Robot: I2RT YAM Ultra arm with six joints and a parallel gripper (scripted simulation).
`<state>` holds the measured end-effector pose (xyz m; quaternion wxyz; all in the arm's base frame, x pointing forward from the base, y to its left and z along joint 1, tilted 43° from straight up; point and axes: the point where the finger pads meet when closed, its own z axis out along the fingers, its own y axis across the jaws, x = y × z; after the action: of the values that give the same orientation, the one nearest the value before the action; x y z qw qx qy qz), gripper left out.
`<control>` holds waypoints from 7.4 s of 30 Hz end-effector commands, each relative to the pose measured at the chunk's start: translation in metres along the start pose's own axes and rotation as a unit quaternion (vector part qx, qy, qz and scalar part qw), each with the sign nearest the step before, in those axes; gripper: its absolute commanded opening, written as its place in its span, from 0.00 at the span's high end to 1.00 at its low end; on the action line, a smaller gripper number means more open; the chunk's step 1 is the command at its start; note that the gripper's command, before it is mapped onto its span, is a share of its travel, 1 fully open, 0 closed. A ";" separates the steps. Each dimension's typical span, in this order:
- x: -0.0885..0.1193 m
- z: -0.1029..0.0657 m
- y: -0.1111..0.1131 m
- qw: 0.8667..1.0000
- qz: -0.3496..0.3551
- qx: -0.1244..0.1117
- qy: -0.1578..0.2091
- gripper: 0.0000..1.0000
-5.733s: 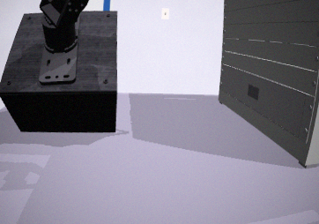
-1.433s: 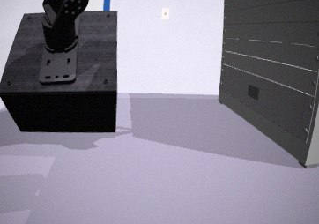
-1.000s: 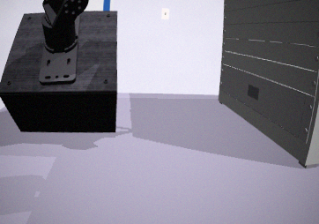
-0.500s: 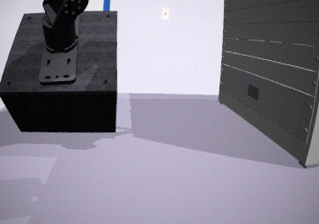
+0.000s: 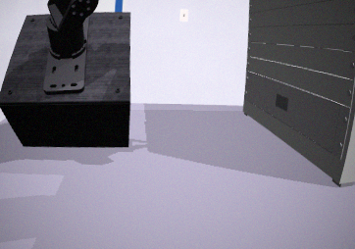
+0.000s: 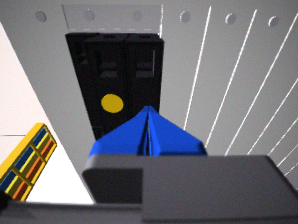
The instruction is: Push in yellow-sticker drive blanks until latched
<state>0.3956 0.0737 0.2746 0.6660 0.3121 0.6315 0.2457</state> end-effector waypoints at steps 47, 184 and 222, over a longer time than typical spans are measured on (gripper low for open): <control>-0.018 0.027 0.021 1.000 0.008 -0.020 -0.009 1.00; -0.016 0.038 0.024 1.000 0.008 -0.023 -0.006 1.00; -0.016 0.042 0.024 1.000 0.008 -0.022 -0.006 1.00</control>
<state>0.4297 0.0689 0.2827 0.6613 0.3113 0.6372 0.2444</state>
